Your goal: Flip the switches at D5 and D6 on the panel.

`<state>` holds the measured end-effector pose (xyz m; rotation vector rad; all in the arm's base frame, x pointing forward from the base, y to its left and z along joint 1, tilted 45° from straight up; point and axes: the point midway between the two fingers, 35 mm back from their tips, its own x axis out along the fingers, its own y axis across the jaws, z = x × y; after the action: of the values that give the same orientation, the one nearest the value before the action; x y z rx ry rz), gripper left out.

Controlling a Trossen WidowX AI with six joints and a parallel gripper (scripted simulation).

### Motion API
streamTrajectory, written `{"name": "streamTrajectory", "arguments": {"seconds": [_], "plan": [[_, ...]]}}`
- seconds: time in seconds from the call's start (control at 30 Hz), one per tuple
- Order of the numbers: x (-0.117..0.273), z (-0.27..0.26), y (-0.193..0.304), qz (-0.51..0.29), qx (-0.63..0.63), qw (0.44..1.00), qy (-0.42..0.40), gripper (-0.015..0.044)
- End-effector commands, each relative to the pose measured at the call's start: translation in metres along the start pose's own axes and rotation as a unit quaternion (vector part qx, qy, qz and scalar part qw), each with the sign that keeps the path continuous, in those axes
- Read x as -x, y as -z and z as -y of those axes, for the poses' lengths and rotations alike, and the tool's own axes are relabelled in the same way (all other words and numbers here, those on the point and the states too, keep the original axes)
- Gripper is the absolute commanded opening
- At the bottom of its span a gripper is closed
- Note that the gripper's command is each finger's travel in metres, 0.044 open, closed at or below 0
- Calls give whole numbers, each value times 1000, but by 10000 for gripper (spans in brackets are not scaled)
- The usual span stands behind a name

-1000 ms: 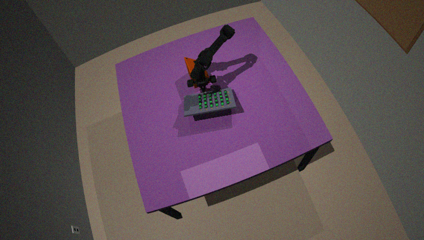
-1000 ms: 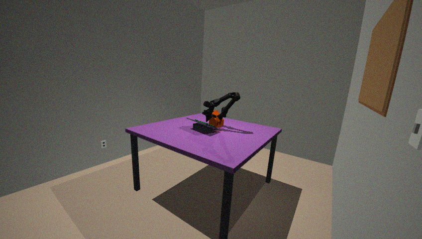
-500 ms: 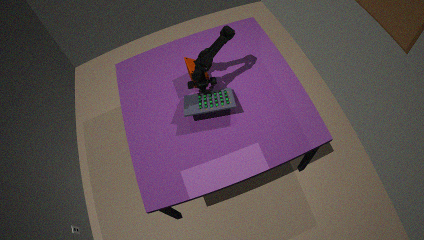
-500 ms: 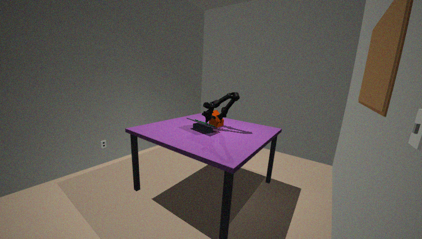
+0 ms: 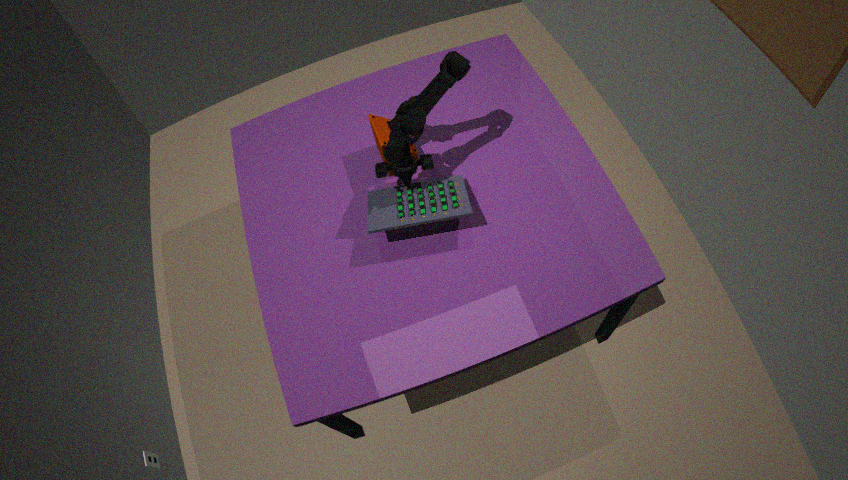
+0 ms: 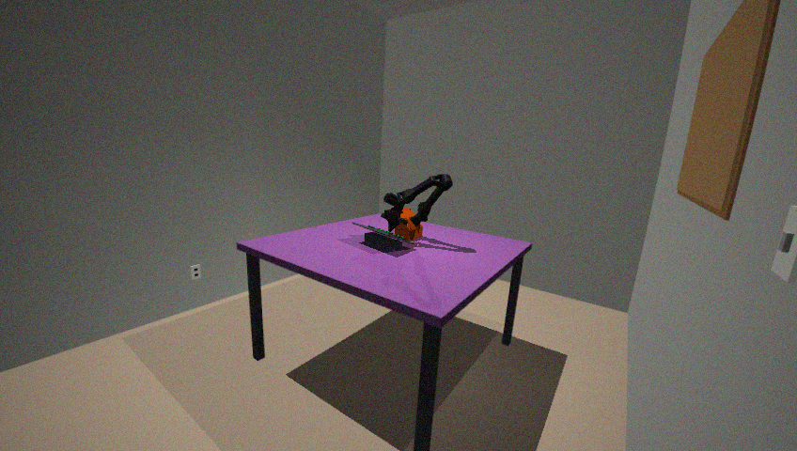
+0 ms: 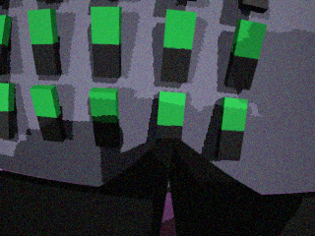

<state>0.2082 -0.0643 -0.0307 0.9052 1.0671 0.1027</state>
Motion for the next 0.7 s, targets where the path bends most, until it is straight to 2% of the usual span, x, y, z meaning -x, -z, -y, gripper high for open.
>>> {"name": "streamTrajectory", "arguments": {"seconds": [0.0, 0.67], "plan": [[0, -1, 0, 0, -2, 1000, -2, 0], [-3, -1, 0, 0, -2, 1000, -2, 0]]}}
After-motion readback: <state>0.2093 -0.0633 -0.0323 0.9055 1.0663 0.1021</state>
